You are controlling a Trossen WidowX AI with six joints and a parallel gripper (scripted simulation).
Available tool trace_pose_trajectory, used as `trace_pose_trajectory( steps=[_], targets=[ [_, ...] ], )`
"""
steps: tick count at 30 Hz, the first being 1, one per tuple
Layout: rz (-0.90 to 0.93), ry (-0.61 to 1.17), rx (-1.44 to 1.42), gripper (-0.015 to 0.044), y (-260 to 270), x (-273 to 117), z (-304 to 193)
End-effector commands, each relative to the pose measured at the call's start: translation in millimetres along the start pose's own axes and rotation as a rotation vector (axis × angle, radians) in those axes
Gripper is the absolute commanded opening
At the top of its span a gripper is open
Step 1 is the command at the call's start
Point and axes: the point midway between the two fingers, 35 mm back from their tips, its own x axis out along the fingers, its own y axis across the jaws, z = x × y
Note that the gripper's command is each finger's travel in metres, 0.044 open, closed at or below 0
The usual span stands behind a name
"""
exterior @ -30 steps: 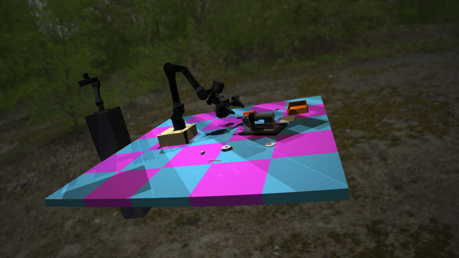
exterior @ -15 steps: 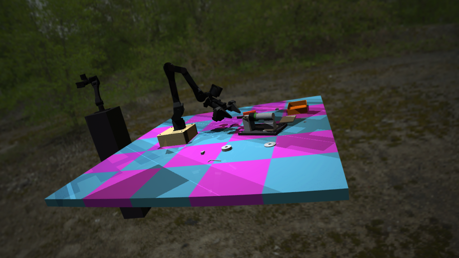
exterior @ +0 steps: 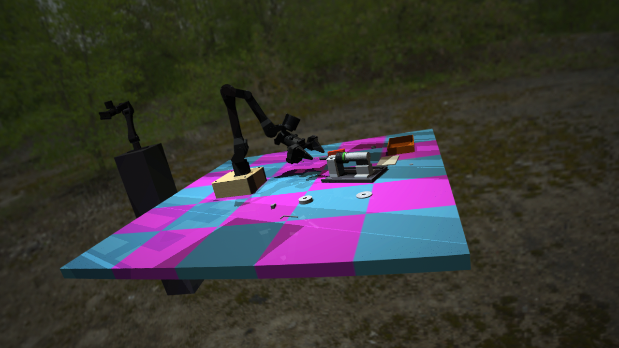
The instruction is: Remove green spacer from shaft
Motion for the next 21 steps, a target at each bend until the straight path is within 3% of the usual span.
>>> trace_pose_trajectory(
  steps=[1, 21],
  targets=[
    [0.005, -0.001, 0.002, 0.0440, 1.0, -0.1, 0.6],
    [0.005, -0.001, 0.002, 0.0440, 1.0, -2.7, 2.1]
  ],
)
